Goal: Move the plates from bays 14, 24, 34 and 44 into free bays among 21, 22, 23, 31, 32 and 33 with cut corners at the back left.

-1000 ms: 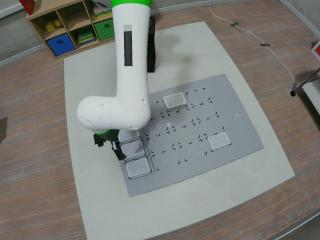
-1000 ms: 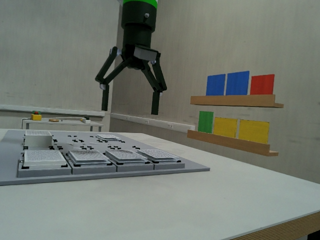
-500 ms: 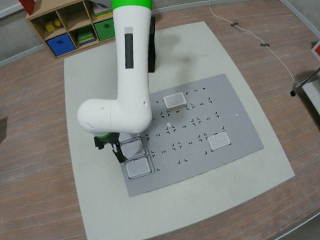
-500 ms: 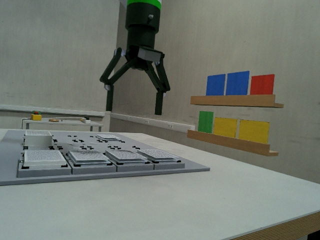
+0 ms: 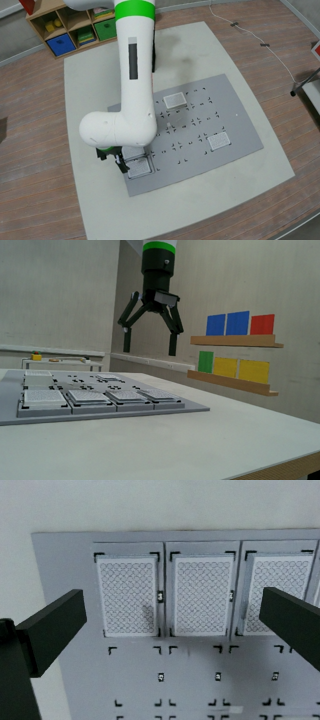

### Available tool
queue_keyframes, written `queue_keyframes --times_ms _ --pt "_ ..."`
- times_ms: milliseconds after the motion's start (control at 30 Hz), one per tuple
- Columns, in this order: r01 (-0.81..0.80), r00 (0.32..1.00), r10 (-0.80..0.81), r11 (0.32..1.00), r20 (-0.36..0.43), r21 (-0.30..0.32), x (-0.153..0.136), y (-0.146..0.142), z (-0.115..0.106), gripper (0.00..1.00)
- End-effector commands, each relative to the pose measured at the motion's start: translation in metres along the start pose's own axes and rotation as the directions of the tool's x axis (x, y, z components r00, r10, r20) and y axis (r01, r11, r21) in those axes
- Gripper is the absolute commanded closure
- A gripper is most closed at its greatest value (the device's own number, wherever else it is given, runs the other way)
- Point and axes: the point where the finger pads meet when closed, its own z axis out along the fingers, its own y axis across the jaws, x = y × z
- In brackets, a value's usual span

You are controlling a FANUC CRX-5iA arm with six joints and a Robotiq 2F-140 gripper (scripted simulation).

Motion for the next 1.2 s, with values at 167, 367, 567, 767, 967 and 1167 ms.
queue_keyframes --times_ms 167,367,567,767,967,1167 --pt "0.000 1.000 0.000 1.000 0.001 -0.001 0.001 -0.035 -0.001 0.00" --pt "0.000 1.000 0.000 1.000 0.001 -0.001 0.001 -0.046 -0.001 0.00" --pt "0.000 1.000 0.000 1.000 0.001 -0.001 0.001 -0.046 -0.001 0.00" --pt "0.000 1.000 0.000 1.000 0.001 -0.001 0.001 -0.046 -0.001 0.00" --pt "0.000 1.000 0.000 1.000 0.001 -0.001 0.001 -0.046 -0.001 0.00" --pt "0.000 1.000 0.000 1.000 0.001 -0.001 0.001 -0.046 -0.001 0.00"
